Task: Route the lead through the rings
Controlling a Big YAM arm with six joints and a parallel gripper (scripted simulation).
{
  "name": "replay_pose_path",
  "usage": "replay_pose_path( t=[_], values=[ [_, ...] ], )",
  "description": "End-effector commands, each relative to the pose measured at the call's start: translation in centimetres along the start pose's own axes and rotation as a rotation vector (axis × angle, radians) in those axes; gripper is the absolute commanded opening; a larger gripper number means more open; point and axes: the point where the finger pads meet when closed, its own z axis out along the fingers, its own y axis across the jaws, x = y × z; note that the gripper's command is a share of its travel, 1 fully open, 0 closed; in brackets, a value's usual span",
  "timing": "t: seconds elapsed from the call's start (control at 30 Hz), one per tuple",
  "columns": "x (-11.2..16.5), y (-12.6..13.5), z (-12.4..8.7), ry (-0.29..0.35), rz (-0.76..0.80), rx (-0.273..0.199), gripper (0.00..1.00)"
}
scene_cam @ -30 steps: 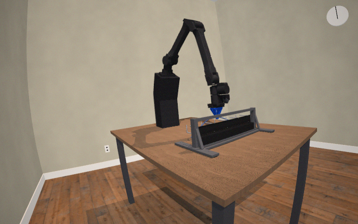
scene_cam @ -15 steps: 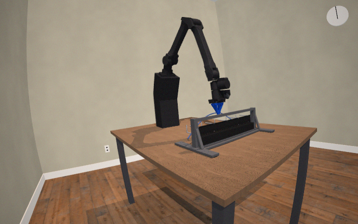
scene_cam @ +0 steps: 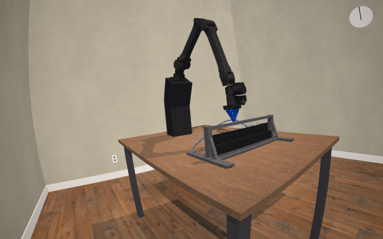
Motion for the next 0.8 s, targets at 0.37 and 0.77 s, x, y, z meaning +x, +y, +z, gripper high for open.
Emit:
replay_pose_path(
  t=[0.37, 0.77],
  values=[
    [1.5, -7.7, -0.8, 0.010, -0.087, -0.013, 0.00],
    [1.4, -8.2, -1.6, 0.009, -0.077, 0.006, 0.00]
  ],
)
